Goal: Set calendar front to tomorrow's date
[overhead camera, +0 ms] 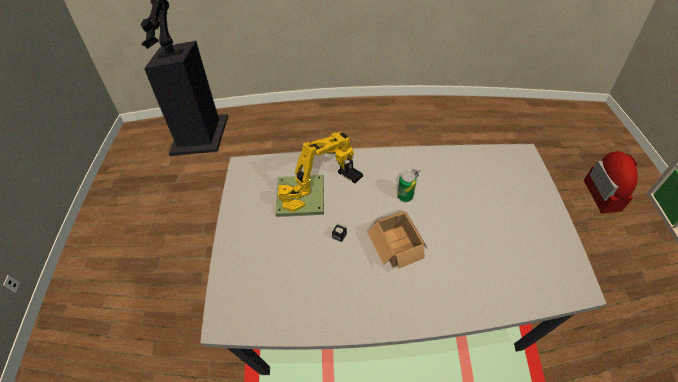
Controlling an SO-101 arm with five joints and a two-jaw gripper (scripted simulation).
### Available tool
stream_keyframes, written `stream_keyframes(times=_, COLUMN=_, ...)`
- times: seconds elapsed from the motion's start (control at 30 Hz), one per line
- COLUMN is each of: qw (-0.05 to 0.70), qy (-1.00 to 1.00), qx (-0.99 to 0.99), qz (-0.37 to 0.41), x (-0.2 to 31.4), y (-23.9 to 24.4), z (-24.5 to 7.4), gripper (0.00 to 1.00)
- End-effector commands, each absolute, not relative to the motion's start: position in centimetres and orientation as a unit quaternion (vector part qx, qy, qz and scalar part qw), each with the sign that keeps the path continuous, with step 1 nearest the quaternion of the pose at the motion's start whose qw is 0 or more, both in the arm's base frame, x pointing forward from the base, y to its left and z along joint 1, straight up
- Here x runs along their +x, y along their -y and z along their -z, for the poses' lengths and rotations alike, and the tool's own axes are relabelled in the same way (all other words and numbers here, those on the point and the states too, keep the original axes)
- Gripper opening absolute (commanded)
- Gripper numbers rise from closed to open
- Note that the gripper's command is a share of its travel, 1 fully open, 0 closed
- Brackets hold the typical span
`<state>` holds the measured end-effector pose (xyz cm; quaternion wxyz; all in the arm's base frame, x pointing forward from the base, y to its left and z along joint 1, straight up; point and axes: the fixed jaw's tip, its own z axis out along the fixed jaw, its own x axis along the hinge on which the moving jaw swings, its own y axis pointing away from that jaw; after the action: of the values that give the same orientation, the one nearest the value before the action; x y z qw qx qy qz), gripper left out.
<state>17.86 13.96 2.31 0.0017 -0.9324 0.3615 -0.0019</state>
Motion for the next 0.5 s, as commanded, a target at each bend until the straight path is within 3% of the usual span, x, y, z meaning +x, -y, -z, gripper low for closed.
stream_keyframes(times=0.0, qw=-0.002, qy=-0.362, qx=-0.932, qz=-0.001, x=17.83, y=-13.68, z=-1.99, gripper=0.0)
stream_keyframes(times=0.47, qw=-0.002, qy=-0.362, qx=-0.932, qz=-0.001, x=17.78, y=-13.63, z=-1.42, gripper=0.0)
